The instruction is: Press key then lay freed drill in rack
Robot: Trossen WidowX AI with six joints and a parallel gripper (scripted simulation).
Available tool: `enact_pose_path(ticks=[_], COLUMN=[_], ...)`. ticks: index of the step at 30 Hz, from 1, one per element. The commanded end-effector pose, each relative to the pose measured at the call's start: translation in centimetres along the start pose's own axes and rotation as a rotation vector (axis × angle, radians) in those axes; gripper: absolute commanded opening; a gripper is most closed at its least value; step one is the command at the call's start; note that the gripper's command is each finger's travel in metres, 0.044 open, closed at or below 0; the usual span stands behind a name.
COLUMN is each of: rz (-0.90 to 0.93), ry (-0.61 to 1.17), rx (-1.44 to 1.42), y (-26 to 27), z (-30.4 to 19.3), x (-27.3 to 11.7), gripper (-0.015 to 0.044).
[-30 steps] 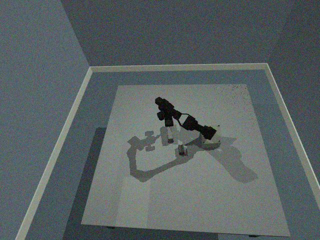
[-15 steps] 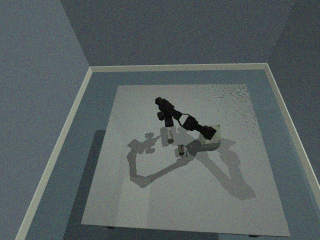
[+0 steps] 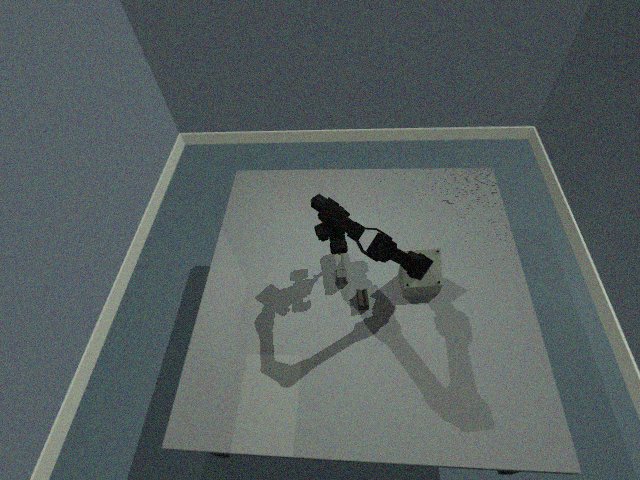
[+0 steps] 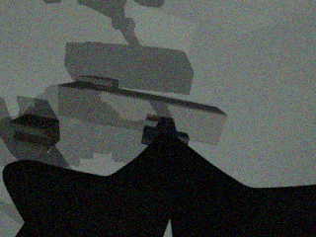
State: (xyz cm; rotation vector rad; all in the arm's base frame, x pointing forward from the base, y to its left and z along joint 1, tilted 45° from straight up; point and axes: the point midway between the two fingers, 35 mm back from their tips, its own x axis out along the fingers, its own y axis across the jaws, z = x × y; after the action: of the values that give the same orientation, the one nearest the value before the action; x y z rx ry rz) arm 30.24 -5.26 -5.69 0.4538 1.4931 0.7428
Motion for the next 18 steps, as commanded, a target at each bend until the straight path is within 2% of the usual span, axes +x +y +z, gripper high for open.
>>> enact_pose_path(ticks=[1, 18], rz=[0.014, 0.014], ry=[0.03, 0.03], rx=[0.01, 0.01], y=[-0.06, -0.09], z=[-0.65, -0.77], x=[1.45, 2.0], gripper=[0.0, 0.0])
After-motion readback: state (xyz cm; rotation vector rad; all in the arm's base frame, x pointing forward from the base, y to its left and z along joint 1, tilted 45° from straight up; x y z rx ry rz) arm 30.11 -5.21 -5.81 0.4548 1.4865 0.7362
